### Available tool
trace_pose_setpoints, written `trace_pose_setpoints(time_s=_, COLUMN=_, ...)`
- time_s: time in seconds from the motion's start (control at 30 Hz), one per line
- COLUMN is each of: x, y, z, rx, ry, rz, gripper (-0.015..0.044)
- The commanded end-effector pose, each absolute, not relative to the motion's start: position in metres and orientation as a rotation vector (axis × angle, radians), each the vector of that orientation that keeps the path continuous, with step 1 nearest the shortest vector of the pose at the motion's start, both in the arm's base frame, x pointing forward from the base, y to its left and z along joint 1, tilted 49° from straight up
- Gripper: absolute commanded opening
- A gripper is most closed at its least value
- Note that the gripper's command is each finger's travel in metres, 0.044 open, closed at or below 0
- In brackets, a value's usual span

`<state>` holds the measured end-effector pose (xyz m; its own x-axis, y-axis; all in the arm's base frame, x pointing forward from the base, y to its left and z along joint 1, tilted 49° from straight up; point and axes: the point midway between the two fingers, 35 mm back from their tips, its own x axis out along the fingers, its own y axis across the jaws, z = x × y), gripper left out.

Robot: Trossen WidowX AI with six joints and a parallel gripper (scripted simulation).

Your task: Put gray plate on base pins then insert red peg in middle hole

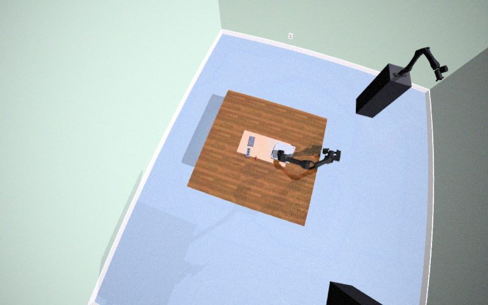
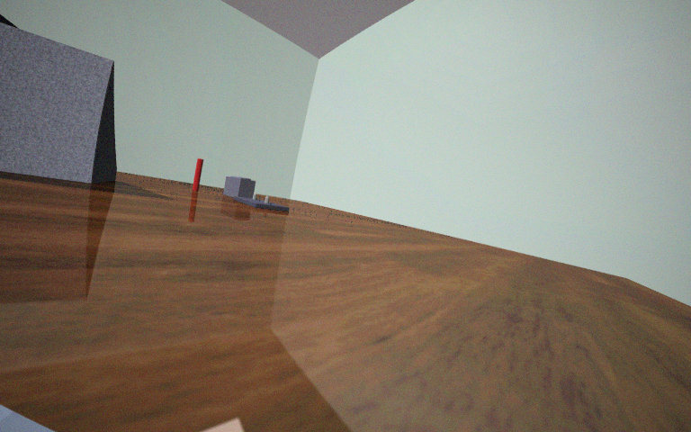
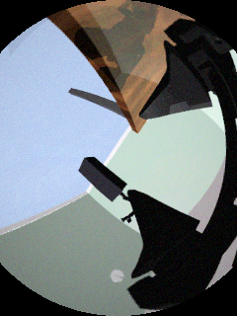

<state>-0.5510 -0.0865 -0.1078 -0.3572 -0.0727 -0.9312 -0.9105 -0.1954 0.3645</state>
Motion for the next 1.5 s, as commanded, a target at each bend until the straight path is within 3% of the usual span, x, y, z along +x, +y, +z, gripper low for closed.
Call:
trace_pose_setpoints(time_s=0.0, x=-0.551, y=-0.087, z=-0.108, rx=-1.191, ry=1.403, rz=1.627, gripper=0.0426)
trace_pose_setpoints(time_s=0.27, x=-0.506, y=-0.179, z=-0.094, rx=-1.448, ry=1.208, rz=1.785, gripper=0.0440)
trace_pose_setpoints(time_s=0.67, x=-0.374, y=-0.333, z=-0.080, rx=-1.980, ry=0.829, rz=1.958, gripper=0.0440)
trace_pose_setpoints(time_s=1.07, x=-0.174, y=-0.436, z=-0.044, rx=-2.486, ry=0.342, rz=2.001, gripper=0.0440)
trace_pose_setpoints(time_s=1.47, x=0.044, y=-0.433, z=-0.004, rx=-2.901, ry=-0.338, rz=1.909, gripper=0.0440)
